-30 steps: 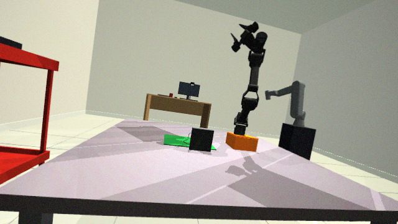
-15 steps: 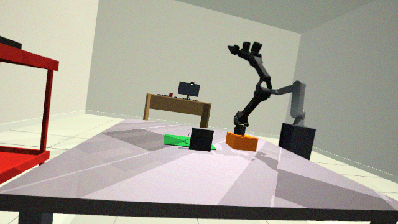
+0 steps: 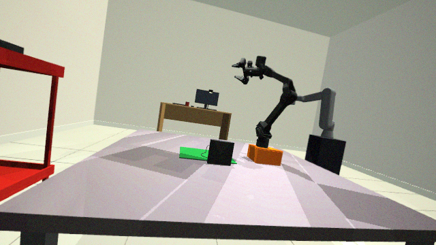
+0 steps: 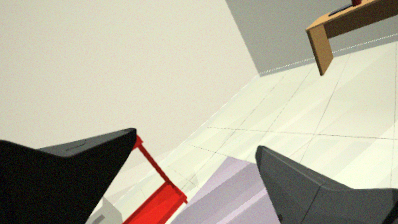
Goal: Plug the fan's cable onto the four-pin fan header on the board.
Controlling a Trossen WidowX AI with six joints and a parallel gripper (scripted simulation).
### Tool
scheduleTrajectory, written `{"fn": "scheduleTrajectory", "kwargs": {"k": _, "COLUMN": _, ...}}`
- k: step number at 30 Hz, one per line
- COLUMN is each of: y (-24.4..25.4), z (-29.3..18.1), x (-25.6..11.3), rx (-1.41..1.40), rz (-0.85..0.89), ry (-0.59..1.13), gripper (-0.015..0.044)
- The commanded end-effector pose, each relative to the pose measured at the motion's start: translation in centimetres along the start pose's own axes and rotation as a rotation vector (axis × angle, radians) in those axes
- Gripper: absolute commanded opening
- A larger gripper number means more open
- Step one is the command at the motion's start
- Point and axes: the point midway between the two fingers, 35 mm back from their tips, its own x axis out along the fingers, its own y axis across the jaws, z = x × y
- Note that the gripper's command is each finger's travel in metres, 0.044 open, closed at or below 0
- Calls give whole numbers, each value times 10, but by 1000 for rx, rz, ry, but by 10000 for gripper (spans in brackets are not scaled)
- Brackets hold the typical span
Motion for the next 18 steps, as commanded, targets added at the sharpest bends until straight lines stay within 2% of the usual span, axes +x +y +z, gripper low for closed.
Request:
{"fn": "scheduleTrajectory", "kwargs": {"k": 1, "y": -23, "z": -49, "x": 37, "rx": 233, "rz": -91, "ry": 180, "gripper": 440}}
{"fn": "scheduleTrajectory", "kwargs": {"k": 5, "y": -39, "z": -112, "x": 67, "rx": 454, "rz": -235, "ry": 371, "gripper": 440}}
{"fn": "scheduleTrajectory", "kwargs": {"k": 9, "y": -48, "z": -182, "x": 81, "rx": 615, "rz": -420, "ry": 546, "gripper": 440}}
{"fn": "scheduleTrajectory", "kwargs": {"k": 14, "y": -53, "z": -268, "x": 76, "rx": 725, "rz": -700, "ry": 717, "gripper": 440}}
{"fn": "scheduleTrajectory", "kwargs": {"k": 18, "y": -61, "z": -327, "x": 59, "rx": 748, "rz": -970, "ry": 784, "gripper": 440}}
